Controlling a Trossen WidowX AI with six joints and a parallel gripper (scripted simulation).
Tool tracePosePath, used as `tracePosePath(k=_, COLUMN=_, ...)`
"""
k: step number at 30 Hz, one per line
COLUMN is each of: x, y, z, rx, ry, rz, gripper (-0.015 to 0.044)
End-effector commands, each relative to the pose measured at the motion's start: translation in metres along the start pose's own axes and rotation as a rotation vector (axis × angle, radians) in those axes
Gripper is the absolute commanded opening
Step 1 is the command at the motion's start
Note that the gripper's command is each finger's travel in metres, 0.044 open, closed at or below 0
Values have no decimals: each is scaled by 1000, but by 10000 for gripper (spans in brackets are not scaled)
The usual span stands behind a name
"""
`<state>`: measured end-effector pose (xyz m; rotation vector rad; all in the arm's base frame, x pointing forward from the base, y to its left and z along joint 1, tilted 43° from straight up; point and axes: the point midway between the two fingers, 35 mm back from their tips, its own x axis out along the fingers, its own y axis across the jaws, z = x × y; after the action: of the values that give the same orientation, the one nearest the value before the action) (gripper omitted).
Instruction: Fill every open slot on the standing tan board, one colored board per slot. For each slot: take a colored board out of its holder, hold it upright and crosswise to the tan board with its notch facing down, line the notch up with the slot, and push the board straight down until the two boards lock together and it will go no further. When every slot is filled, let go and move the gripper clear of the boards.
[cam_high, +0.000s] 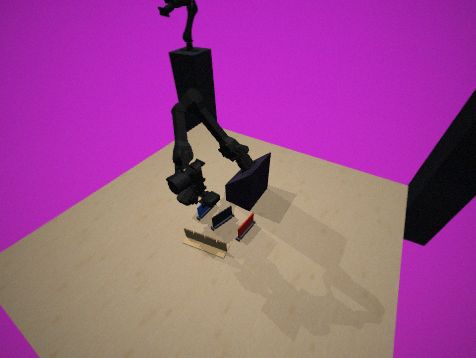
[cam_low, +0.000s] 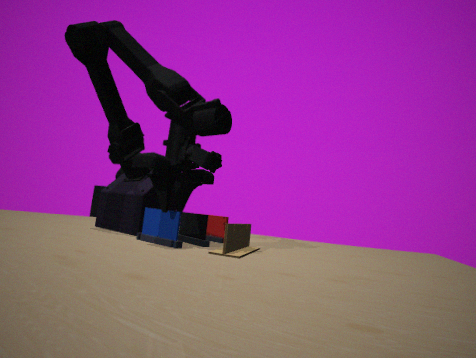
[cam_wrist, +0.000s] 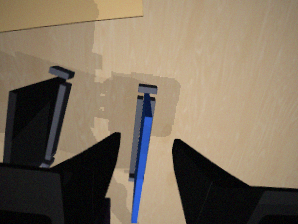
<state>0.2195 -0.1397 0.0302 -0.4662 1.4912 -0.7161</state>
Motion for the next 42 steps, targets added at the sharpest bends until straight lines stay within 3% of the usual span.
tracePosePath(k=1, x=8, y=1, z=-3, rx=-11, ry=8, rz=-3, gripper=185)
tracePosePath(k=24, x=42, y=1, z=-4, rx=-11, ry=8, rz=-4, gripper=185)
tracePosePath(k=30, x=42, y=1, z=-4, rx=-11, ry=8, rz=-4, gripper=27)
tracePosePath(k=42, x=41, y=1, z=-4, rx=-11, ry=8, rz=-4, gripper=0)
